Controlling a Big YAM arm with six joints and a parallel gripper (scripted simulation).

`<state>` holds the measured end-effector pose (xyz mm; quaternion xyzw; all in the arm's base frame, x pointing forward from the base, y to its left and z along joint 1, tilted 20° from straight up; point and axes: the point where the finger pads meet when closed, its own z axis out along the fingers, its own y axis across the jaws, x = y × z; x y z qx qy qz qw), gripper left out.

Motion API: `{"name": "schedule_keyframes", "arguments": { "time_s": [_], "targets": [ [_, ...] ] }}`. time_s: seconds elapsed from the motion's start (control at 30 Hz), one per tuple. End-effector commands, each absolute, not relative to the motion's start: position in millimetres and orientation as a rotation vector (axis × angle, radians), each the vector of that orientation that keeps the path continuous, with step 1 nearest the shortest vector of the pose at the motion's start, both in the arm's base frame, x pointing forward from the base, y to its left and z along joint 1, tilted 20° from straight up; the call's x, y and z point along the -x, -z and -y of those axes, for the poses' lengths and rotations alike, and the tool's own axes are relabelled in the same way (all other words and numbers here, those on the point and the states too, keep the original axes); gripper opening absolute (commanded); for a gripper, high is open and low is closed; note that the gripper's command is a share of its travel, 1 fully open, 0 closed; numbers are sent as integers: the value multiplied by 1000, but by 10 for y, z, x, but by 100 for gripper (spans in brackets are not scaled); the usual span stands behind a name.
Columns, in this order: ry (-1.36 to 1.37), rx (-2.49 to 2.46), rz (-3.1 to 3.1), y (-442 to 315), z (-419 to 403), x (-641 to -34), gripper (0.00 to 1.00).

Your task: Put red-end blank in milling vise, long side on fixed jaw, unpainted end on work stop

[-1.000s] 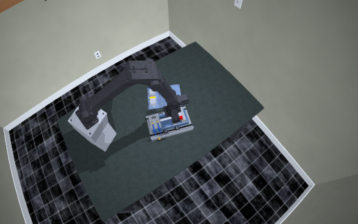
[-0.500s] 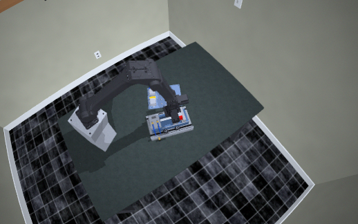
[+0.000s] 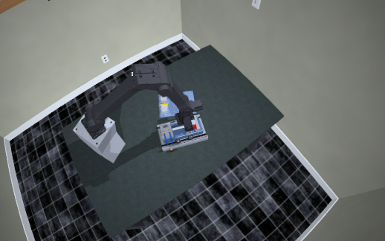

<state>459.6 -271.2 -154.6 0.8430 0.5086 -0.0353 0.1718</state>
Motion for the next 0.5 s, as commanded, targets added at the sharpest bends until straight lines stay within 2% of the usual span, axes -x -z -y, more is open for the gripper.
{"name": "schedule_keyframes", "arguments": {
  "time_s": [0.0, 0.47],
  "targets": [
    [86, -2382, -1436, 1346, 2647, -4647, 0],
    [80, -2376, -1436, 1057, 2560, -4650, 0]
  ]
}}
